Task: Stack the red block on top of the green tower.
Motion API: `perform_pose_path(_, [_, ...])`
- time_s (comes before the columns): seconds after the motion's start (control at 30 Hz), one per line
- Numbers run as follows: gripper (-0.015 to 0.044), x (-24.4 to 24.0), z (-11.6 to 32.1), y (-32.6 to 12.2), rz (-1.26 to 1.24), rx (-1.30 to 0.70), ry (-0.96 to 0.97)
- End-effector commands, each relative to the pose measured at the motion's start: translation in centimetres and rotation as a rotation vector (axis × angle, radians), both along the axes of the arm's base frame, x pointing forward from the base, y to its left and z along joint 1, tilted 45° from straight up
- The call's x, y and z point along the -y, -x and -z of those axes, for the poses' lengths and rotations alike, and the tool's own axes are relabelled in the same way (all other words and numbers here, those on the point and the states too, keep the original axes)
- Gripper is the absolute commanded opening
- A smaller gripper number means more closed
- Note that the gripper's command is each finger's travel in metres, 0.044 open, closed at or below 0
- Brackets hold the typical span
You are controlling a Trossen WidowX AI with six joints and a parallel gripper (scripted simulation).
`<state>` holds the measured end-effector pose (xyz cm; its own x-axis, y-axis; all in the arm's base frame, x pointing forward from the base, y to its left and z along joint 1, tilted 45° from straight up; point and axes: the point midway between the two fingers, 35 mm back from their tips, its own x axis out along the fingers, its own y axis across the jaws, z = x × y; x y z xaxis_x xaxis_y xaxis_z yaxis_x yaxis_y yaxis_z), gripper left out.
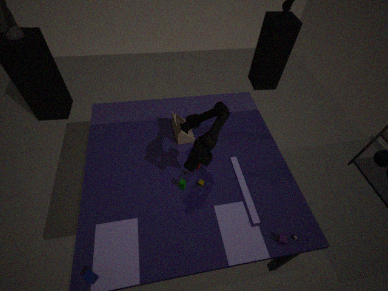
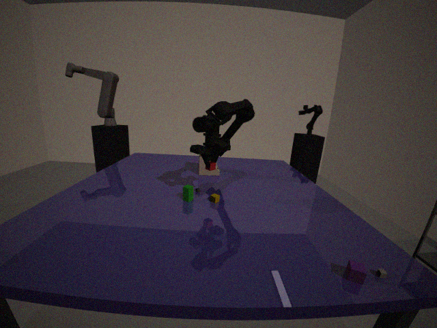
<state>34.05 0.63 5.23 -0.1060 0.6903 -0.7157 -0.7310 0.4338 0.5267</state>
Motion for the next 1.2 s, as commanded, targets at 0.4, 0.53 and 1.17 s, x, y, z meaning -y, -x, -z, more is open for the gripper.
perform_pose_path(0.4, [0.0000,3.7,4.9,-4.1,-0.005,-0.002,0.003])
perform_pose_path(0.53, [0.0000,4.6,6.3,-4.9,-0.005,-0.001,0.003])
perform_pose_path(1.17, [0.0000,3.0,9.4,-5.1,-0.005,0.000,0.002])
